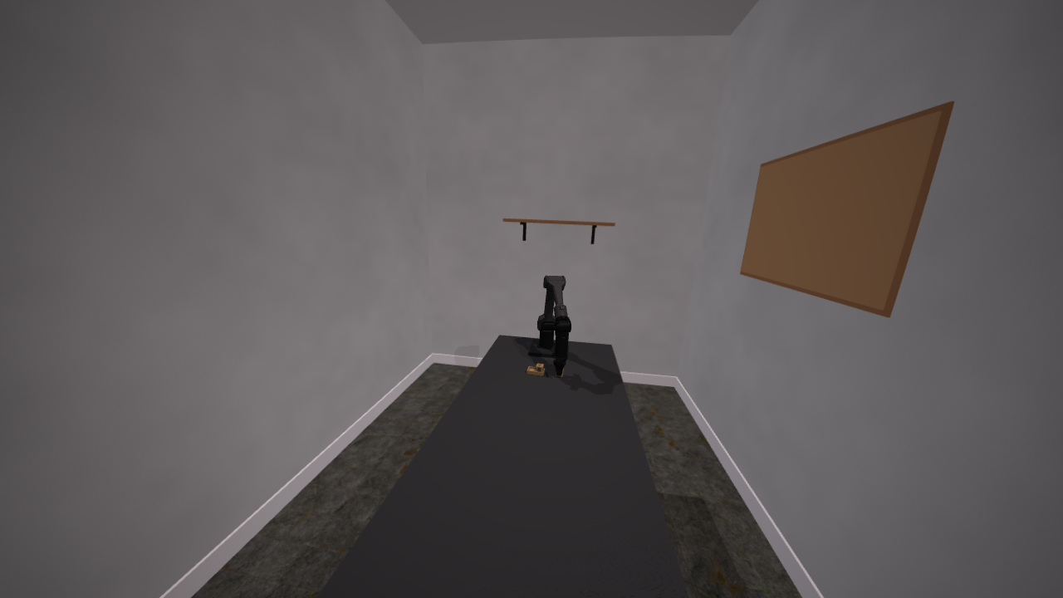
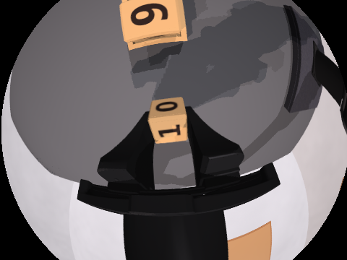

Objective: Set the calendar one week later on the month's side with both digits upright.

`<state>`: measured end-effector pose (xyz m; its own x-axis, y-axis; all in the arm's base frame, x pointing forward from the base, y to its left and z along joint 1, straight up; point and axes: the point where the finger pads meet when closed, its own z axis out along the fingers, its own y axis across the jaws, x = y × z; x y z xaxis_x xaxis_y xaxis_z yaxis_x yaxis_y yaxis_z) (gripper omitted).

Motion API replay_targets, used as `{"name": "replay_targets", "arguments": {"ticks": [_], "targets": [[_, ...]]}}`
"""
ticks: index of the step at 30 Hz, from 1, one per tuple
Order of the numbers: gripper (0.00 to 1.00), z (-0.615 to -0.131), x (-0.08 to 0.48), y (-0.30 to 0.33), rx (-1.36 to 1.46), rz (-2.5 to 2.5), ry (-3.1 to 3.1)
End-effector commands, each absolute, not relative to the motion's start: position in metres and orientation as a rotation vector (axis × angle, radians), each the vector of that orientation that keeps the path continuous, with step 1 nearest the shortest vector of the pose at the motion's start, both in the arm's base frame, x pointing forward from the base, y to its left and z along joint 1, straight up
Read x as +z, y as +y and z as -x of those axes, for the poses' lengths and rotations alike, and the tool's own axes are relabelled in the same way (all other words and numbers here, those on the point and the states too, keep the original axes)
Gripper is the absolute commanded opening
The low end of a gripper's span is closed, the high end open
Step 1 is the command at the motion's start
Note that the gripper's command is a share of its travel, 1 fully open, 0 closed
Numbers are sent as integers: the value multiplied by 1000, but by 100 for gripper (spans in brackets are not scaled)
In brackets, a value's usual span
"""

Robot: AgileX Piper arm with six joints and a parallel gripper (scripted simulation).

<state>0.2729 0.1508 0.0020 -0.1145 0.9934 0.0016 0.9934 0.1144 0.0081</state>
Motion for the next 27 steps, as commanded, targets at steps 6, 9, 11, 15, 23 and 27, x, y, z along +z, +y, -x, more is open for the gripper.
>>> {"name": "replay_targets", "arguments": {"ticks": [6, 9, 11, 15, 23, 27], "targets": [[36, -272, -1, 151, 8, -2089, 2342], [36, -272, -1, 151, 8, -2089, 2342], [36, -272, -2, 151, 8, -2089, 2342], [36, -272, -2, 151, 9, -2089, 2342], [36, -272, -2, 151, 9, -2089, 2342], [36, -272, -2, 151, 9, -2089, 2342]]}}
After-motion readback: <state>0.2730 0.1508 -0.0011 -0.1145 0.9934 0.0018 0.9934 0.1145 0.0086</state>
